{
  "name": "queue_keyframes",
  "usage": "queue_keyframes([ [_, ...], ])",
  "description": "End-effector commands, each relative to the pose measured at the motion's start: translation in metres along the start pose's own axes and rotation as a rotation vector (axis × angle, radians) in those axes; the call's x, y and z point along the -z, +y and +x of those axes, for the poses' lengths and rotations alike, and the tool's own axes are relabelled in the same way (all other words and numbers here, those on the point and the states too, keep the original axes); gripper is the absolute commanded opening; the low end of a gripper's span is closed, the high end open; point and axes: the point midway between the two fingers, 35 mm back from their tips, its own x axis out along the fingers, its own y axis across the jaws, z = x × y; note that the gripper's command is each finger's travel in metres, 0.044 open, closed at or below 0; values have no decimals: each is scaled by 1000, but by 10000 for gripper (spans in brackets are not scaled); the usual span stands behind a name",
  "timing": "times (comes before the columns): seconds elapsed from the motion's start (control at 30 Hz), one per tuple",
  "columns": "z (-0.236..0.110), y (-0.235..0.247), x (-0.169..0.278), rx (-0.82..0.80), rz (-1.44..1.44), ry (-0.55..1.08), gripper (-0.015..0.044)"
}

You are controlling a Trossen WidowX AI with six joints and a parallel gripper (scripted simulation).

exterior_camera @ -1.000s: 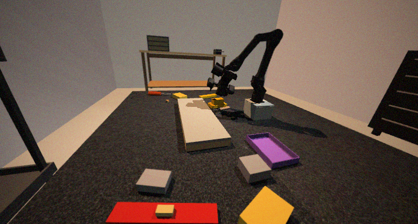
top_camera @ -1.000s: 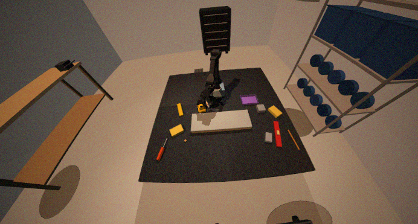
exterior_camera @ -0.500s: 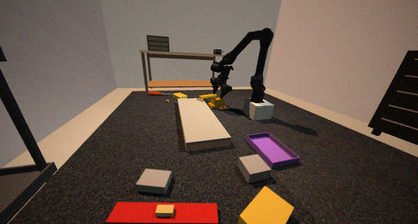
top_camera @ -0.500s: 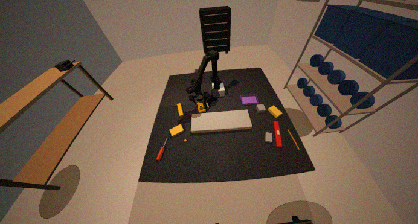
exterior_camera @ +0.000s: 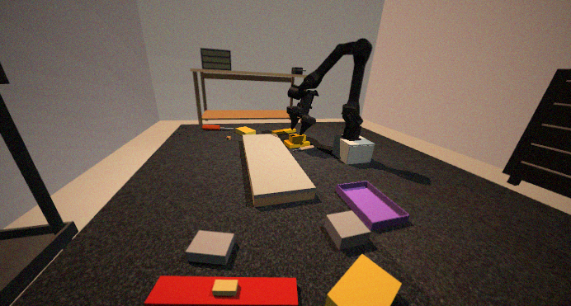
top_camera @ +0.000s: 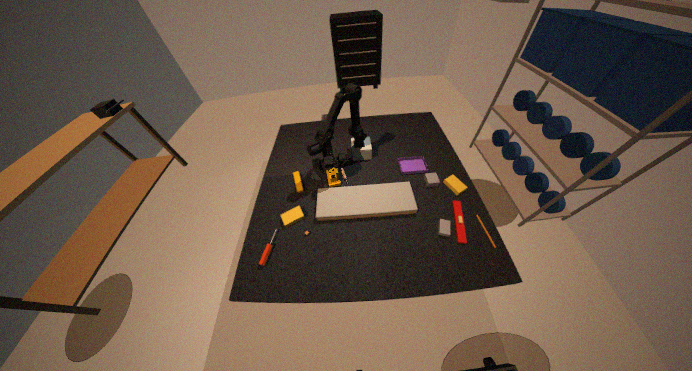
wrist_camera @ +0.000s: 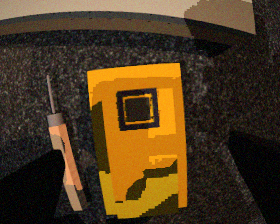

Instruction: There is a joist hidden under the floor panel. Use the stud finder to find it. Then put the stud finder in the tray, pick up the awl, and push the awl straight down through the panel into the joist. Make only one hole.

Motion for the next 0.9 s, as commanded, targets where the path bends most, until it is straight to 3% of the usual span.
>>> queue_keyframes([
  [0.0, 7, 1, 2, -7, 8, 0, 440],
  [0.87, 45, 3, 14, -8, 8, 0, 440],
])
